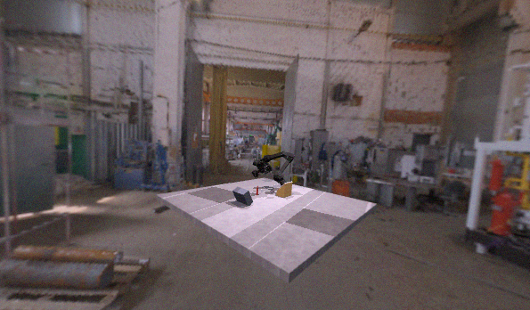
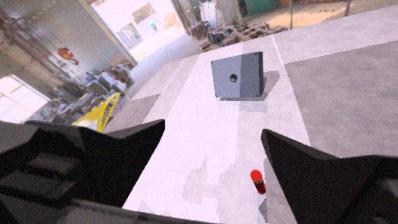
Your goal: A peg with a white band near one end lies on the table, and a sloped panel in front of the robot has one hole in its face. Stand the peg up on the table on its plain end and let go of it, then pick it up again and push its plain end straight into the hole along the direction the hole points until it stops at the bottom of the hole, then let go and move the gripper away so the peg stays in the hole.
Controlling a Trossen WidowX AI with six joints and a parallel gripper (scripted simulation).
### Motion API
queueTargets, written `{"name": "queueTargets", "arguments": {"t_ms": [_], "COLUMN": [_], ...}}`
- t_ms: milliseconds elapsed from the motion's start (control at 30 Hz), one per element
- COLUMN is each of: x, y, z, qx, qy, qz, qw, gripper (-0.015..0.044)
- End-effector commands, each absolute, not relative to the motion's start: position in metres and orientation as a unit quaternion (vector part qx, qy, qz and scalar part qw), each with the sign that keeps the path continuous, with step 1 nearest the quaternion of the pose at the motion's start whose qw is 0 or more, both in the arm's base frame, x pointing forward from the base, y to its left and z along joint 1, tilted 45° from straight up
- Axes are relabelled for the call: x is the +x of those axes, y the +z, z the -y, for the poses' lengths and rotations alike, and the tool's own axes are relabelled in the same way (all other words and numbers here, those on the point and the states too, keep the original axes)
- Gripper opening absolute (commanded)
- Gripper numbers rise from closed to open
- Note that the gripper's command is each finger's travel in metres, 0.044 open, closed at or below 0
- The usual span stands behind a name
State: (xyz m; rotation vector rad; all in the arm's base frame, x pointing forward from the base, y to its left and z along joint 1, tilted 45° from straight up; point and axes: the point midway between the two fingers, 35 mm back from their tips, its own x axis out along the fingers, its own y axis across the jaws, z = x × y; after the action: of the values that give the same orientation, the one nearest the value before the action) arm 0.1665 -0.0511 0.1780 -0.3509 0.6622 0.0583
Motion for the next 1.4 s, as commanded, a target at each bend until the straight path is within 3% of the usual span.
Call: {"name": "queueTargets", "arguments": {"t_ms": [0,767,1367], "x": [0.166,0.155,0.185], "y": [0.17,0.138,0.159], "z": [0.054,0.075,0.086], "qx": [-0.142,-0.115,-0.299], "qy": [0.022,-0.092,-0.229], "qz": [-0.368,-0.651,-0.695], "qw": [0.919,0.745,0.612], "gripper": [0.044,0.044,0.044]}}
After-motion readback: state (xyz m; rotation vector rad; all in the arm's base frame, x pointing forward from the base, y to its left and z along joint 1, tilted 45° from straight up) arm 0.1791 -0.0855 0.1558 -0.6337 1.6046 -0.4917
